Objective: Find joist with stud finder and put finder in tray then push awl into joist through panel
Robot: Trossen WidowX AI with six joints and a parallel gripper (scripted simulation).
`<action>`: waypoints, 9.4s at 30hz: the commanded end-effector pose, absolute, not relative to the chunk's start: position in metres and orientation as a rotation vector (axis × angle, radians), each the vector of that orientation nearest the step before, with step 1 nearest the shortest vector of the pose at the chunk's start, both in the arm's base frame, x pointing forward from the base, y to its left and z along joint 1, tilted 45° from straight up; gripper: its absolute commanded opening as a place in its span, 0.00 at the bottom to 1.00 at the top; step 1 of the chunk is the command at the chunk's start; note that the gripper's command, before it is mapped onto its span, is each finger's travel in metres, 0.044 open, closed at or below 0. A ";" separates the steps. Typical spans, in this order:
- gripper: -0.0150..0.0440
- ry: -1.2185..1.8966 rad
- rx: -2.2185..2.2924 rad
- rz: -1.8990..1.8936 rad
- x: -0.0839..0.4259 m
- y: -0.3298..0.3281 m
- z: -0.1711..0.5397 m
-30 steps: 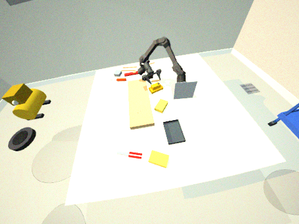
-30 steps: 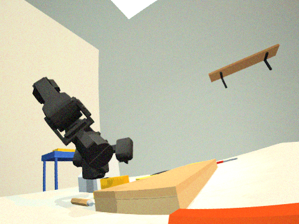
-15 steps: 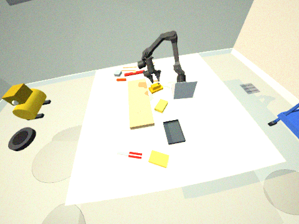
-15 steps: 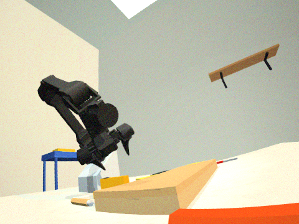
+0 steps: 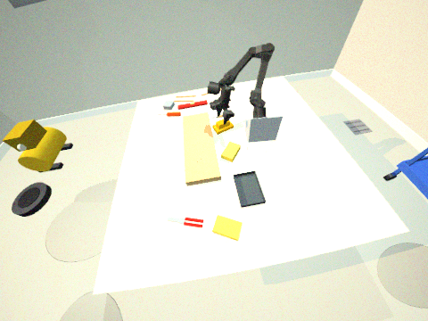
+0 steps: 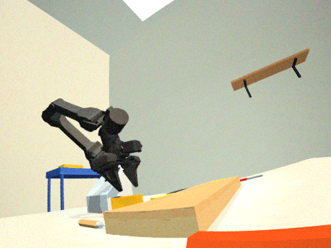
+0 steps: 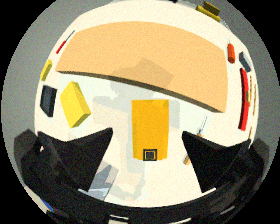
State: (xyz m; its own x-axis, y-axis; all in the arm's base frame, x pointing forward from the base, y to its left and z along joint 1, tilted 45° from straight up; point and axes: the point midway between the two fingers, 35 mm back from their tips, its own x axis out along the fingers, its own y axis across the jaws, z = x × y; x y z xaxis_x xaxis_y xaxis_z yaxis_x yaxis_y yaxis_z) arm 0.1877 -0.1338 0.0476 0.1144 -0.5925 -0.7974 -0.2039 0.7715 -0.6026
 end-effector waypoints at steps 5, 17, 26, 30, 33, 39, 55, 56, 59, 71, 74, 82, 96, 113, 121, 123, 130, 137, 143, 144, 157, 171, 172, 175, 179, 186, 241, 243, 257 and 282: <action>1.00 1.446 -0.801 -0.305 0.185 -0.135 0.048; 1.00 1.447 -0.798 -0.303 0.185 -0.146 0.036; 1.00 1.447 -0.798 -0.303 0.183 -0.156 0.026; 1.00 1.447 -0.799 -0.304 0.182 -0.160 0.022; 1.00 1.447 -0.800 -0.305 0.181 -0.164 0.018; 1.00 1.447 -0.803 -0.306 0.179 -0.170 0.013; 0.74 1.447 -0.803 -0.306 0.178 -0.170 0.012; 0.73 1.447 -0.803 -0.306 0.178 -0.170 0.012; 0.70 1.447 -0.803 -0.306 0.178 -0.170 0.012; 0.56 1.447 -0.803 -0.306 0.178 -0.170 0.012; 0.49 1.447 -0.803 -0.306 0.179 -0.170 0.012; 0.25 1.449 -0.789 -0.297 0.188 -0.153 0.027; 0.25 1.450 -0.790 -0.297 0.194 -0.111 0.069; 0.25 1.421 -0.759 -0.361 0.226 -0.108 0.103; 0.25 1.395 -0.720 -0.417 0.259 -0.120 0.119; 0.25 1.389 -0.711 -0.431 0.268 -0.123 0.122; 0.25 1.365 -0.678 -0.480 0.296 -0.136 0.133; 0.25 1.341 -0.645 -0.530 0.324 -0.150 0.141; 0.25 1.321 -0.619 -0.571 0.347 -0.163 0.146; 0.25 1.319 -0.616 -0.574 0.349 -0.165 0.146; 0.25 1.319 -0.615 -0.575 0.349 -0.179 0.132; 0.25 1.318 -0.616 -0.577 0.345 -0.201 0.110; 0.25 1.318 -0.617 -0.577 0.344 -0.202 0.109; 0.25 1.318 -0.618 -0.577 0.343 -0.207 0.105; 0.25 1.318 -0.618 -0.578 0.343 -0.208 0.103; 0.25 1.318 -0.618 -0.578 0.341 -0.216 0.095; 0.25 1.320 -0.612 -0.573 0.346 -0.106 -0.022; 0.25 1.320 -0.612 -0.572 0.346 -0.101 -0.026; 0.25 1.319 -0.610 -0.571 0.348 -0.067 -0.058; 0.25 1.318 -0.605 -0.568 0.351 -0.007 -0.115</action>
